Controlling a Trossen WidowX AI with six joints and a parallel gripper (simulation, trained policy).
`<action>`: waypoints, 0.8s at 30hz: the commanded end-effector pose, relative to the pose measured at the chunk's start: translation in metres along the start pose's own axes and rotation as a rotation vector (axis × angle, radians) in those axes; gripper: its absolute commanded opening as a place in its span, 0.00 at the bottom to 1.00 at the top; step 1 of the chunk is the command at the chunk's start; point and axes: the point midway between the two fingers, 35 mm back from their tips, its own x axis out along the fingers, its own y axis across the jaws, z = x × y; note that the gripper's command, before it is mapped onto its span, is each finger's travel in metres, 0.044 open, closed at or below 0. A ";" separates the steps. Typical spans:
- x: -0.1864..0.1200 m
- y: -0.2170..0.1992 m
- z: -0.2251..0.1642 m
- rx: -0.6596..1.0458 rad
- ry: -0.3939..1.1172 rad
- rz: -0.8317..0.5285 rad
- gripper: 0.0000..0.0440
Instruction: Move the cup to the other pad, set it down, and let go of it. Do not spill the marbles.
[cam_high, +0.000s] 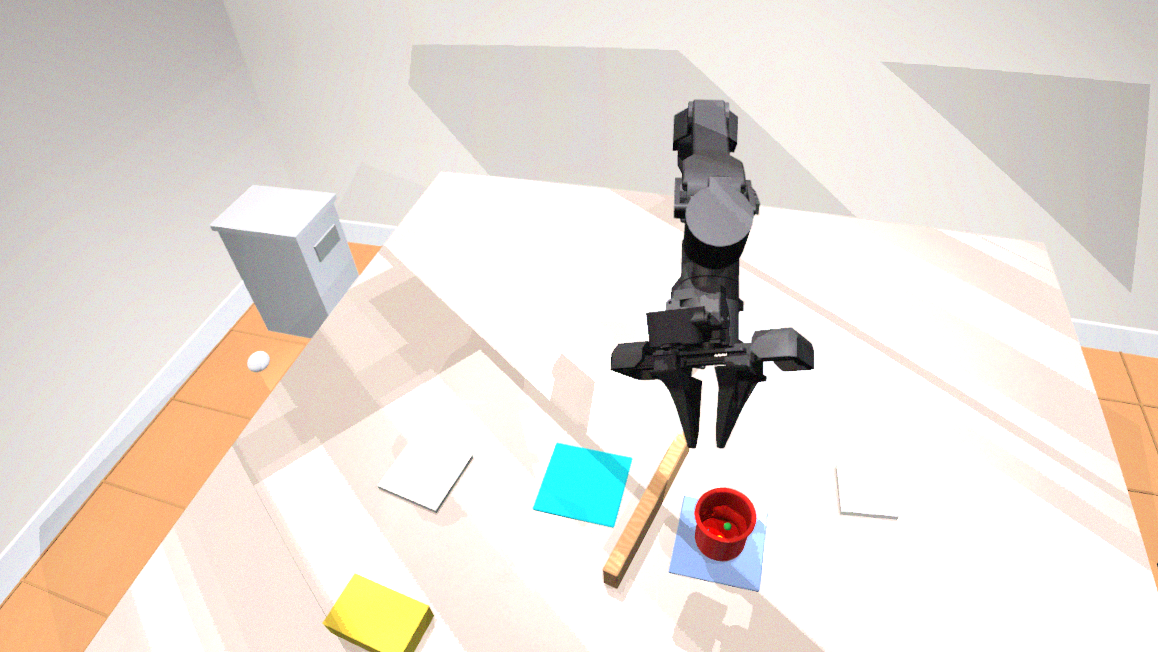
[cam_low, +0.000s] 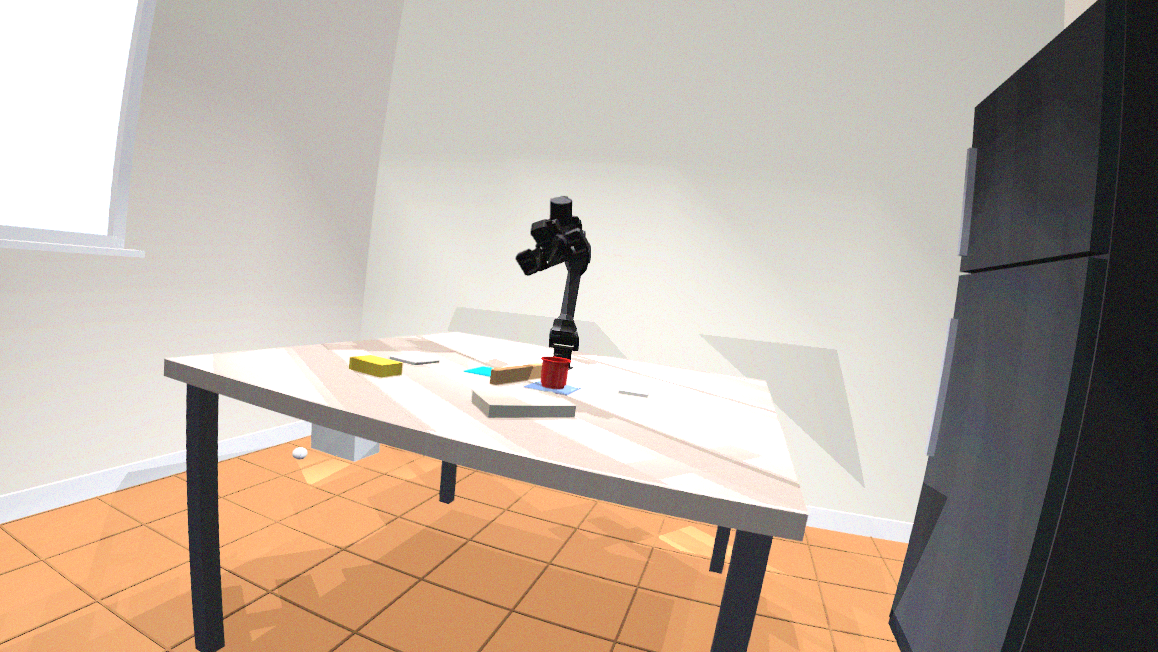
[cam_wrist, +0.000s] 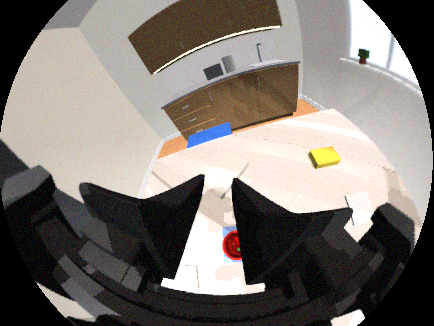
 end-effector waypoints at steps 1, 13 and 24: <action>0.005 0.003 -0.004 0.041 0.049 -0.012 0.28; 0.015 0.011 -0.019 0.186 0.200 -0.081 0.29; 0.022 0.012 -0.037 0.298 0.330 -0.180 0.28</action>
